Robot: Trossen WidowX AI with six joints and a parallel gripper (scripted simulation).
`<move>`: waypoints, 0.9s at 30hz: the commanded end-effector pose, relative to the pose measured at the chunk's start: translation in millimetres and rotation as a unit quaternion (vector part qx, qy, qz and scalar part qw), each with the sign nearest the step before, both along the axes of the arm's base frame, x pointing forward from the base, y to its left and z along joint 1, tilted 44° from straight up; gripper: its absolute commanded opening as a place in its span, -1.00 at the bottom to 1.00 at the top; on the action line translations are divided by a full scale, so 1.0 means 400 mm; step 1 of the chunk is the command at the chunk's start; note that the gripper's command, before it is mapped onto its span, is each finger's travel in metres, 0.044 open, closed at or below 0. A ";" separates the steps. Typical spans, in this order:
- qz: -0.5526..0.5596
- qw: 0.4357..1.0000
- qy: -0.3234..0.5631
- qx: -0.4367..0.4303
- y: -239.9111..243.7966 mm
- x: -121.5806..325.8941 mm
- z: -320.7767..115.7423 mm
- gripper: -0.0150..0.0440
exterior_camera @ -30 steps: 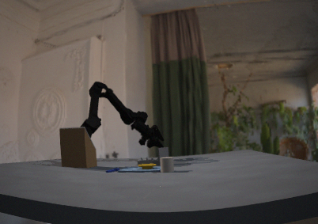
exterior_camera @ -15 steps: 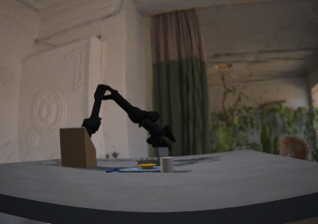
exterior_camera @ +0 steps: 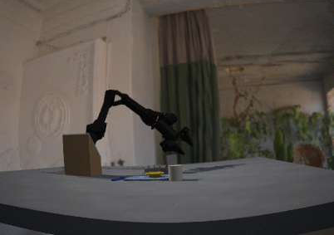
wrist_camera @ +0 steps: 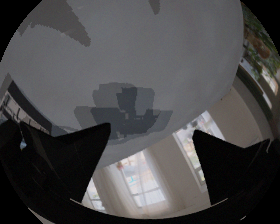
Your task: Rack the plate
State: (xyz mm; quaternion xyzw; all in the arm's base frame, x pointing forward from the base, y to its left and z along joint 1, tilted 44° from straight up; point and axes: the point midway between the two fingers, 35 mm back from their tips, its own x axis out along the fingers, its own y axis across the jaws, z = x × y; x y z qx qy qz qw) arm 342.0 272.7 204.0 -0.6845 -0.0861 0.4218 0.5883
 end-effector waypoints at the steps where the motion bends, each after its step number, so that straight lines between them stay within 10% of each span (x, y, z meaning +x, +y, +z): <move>1: -0.022 0.999 0.028 0.003 -0.026 0.026 -0.021 0.86; 27: -0.188 0.948 0.258 0.013 -0.281 0.160 -0.226 0.86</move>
